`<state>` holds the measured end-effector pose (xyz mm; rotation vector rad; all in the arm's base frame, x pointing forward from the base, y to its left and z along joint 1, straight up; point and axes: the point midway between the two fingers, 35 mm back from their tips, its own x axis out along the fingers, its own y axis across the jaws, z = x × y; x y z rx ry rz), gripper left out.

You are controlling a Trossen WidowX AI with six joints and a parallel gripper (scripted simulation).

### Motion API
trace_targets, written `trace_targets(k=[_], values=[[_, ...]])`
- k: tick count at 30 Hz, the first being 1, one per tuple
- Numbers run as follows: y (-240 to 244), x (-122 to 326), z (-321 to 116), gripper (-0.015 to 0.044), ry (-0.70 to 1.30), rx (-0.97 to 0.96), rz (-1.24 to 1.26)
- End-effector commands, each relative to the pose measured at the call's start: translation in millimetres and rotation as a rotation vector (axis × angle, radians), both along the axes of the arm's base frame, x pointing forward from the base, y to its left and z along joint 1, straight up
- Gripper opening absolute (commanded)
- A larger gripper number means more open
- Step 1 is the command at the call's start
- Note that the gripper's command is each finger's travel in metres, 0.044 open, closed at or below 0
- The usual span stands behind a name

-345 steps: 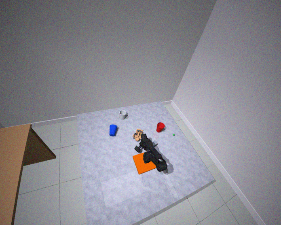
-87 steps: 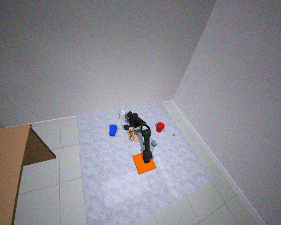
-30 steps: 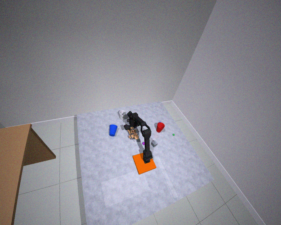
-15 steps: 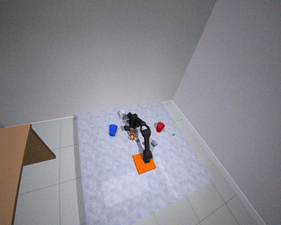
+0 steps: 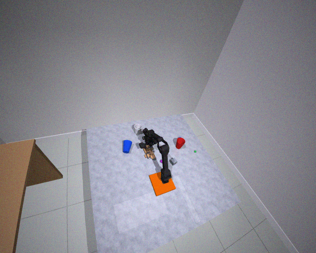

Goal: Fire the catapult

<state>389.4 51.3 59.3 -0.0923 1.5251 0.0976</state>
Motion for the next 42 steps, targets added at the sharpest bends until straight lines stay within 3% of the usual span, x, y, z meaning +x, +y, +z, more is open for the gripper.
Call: trace_targets(k=[1,7,20,24,30,39,42], values=[[0,-1,-6,0.0000,0.004,-0.001,0.004],[0,0,-2,0.0000,0.000,0.000,0.000],[0,0,-2,0.0341,0.000,0.000,0.000],[0,3,34,0.0440,0.000,0.000,0.000],[-1,-4,98,0.0440,0.001,0.000,0.000],[-1,-7,91,0.0440,0.004,-0.001,0.007],[0,-4,64,0.0440,0.004,-0.001,0.007]])
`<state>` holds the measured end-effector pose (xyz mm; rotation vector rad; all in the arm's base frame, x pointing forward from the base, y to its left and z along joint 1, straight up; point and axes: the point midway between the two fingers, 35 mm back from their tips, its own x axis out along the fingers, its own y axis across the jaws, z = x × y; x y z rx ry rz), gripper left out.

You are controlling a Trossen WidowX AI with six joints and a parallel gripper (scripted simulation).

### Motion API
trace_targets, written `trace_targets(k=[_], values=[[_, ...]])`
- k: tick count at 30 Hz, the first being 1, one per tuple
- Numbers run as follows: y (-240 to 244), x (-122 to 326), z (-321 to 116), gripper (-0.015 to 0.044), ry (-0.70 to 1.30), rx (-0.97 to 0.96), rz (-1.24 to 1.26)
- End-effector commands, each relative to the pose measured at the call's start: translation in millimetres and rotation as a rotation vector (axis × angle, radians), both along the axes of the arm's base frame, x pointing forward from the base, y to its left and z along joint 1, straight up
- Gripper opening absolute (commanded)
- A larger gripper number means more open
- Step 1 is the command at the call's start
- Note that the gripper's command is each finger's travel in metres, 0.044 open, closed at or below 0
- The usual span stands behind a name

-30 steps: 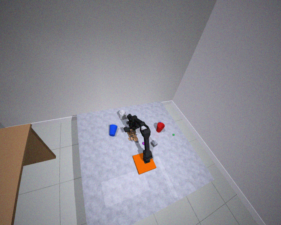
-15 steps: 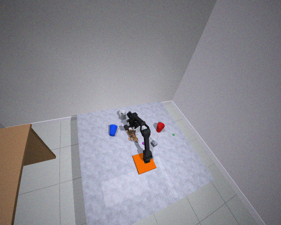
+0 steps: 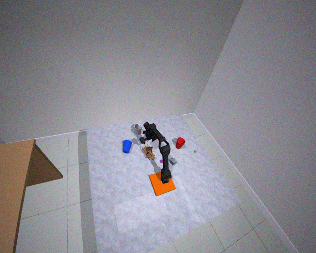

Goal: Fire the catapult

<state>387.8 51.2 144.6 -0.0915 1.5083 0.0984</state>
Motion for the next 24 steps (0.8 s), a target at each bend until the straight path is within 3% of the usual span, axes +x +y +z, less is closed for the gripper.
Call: trace_targets(k=[1,24], values=[[1,-2,-31,0.0440,0.021,-0.003,0.007],[0,-1,-65,0.0440,0.021,-0.003,0.007]])
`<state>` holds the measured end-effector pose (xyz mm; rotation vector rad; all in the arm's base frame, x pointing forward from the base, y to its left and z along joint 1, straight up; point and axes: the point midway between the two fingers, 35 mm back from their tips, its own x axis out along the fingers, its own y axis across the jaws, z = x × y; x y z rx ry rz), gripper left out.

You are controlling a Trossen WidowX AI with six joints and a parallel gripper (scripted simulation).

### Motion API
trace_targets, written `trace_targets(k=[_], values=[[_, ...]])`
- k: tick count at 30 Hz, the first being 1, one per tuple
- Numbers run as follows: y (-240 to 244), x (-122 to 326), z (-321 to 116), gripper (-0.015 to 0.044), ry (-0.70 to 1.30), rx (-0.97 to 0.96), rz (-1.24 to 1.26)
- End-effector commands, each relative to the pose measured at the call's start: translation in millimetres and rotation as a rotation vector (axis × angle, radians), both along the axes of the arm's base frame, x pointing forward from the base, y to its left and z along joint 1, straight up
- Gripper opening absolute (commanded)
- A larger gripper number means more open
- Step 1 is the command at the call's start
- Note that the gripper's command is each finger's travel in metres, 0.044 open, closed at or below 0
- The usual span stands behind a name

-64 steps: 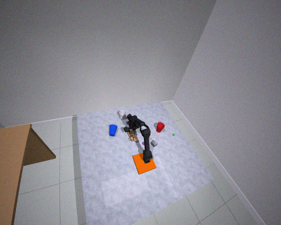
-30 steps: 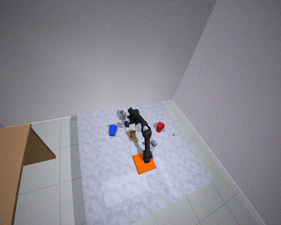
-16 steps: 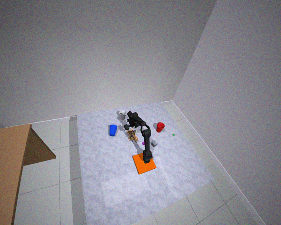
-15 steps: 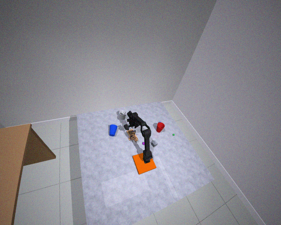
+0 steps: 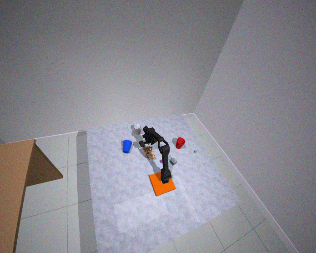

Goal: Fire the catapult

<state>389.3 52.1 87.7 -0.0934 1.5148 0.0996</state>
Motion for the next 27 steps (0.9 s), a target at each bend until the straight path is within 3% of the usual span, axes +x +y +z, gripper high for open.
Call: trace_targets(k=[1,23,27], values=[[0,-2,-10,0.0440,0.014,-0.002,0.005],[-1,-3,-35,0.0440,0.014,-0.002,0.005],[-1,-1,-32,0.0335,0.006,-0.001,-0.001]])
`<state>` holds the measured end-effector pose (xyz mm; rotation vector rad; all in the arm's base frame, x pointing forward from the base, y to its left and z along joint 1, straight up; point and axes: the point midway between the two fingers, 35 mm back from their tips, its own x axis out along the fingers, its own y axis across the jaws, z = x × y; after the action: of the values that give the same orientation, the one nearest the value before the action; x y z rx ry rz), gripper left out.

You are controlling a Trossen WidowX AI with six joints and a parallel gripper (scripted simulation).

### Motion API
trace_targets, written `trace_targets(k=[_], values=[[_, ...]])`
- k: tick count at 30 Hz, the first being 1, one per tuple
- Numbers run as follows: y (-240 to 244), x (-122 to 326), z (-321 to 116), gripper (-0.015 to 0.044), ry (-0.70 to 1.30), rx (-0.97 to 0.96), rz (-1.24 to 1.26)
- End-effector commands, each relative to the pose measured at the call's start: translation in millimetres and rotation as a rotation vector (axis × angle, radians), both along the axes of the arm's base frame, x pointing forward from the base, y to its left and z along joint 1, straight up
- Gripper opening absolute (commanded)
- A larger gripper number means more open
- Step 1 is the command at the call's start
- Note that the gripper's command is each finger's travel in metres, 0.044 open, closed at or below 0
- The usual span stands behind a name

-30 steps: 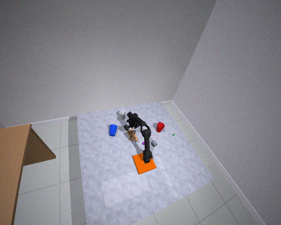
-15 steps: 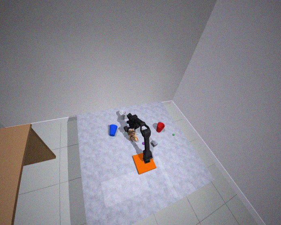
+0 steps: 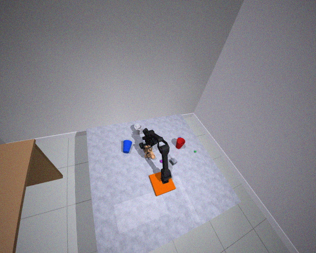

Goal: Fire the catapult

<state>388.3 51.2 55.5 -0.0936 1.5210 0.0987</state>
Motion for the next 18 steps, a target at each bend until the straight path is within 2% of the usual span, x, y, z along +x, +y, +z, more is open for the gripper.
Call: trace_targets(k=[1,7,13,17,18], values=[[0,0,0,0.0309,0.000,0.000,0.000],[0,0,0,0.0151,0.000,0.000,0.000],[0,0,0,0.0111,0.000,0.000,0.000],[0,-1,39,0.0006,0.000,0.000,-0.001],[0,-2,47,0.0000,0.000,0.000,-0.001]])
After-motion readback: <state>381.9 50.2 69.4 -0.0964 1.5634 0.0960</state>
